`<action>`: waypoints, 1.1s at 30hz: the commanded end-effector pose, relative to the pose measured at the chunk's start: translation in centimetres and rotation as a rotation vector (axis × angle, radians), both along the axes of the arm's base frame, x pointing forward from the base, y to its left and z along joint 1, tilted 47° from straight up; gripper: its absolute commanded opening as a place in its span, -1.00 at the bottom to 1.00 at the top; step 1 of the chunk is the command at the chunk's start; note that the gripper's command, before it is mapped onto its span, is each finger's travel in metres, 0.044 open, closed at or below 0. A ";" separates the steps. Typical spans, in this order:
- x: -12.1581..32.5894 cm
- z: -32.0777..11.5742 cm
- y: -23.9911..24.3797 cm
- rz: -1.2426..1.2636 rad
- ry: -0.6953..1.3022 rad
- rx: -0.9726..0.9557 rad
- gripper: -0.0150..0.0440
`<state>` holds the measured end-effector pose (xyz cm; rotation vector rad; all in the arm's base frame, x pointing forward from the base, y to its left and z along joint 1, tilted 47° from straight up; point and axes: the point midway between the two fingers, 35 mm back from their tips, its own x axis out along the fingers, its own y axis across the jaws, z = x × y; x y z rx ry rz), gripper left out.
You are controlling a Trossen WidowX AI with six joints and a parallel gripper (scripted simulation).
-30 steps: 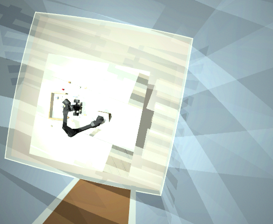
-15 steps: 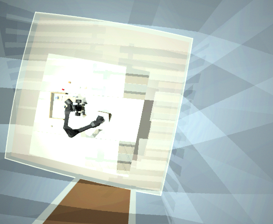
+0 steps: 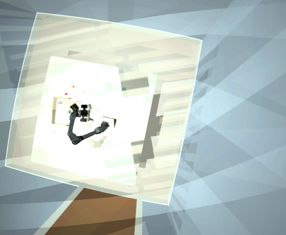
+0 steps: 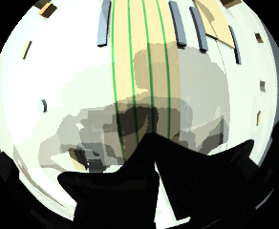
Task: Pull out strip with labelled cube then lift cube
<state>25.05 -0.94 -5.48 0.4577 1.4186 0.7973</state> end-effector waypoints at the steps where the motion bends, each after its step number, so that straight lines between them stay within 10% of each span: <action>1: -1.3 -0.2 0.2 0.016 0.020 -0.003 -0.49; 33: -5.7 -0.7 -0.6 0.016 0.022 -0.004 -0.49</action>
